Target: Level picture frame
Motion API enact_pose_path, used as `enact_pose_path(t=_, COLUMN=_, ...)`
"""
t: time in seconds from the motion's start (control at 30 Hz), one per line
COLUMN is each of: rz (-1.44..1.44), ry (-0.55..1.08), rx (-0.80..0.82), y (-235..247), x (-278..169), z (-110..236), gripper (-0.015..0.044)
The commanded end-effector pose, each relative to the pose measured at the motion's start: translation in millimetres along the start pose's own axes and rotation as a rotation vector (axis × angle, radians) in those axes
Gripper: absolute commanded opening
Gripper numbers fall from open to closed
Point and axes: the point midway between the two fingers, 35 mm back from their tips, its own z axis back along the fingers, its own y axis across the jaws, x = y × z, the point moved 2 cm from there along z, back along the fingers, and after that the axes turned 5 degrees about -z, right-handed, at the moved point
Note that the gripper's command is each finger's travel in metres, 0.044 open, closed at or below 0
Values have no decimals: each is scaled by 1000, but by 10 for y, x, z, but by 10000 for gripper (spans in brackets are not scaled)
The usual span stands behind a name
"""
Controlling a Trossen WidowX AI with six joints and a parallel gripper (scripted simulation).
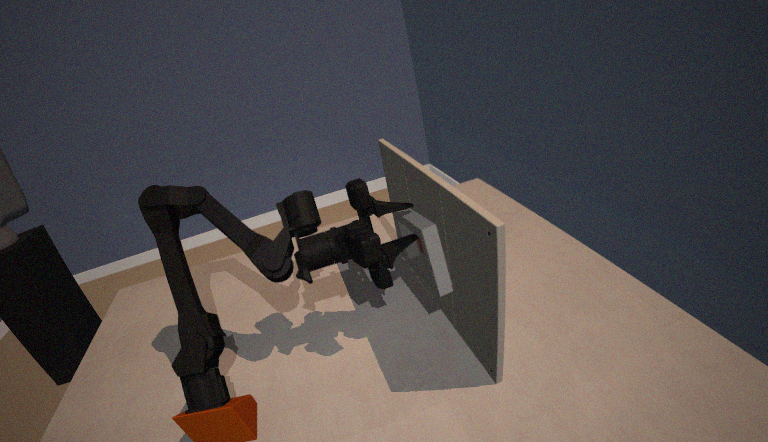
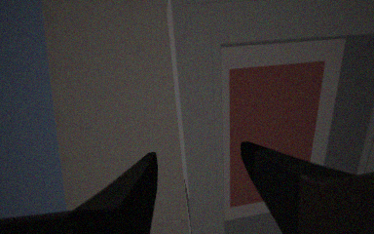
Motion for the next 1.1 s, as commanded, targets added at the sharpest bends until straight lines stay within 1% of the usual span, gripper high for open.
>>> enact_pose_path(t=0.0, rz=-4, ry=5, rx=-1, y=2, x=-7, z=-2, gripper=260)
enact_pose_path(t=0.53, rz=-4, ry=5, rx=-1, y=2, x=-12, z=-4, gripper=260)
enact_pose_path(t=1.07, rz=-4, ry=5, rx=-1, y=2, x=-12, z=-4, gripper=153)
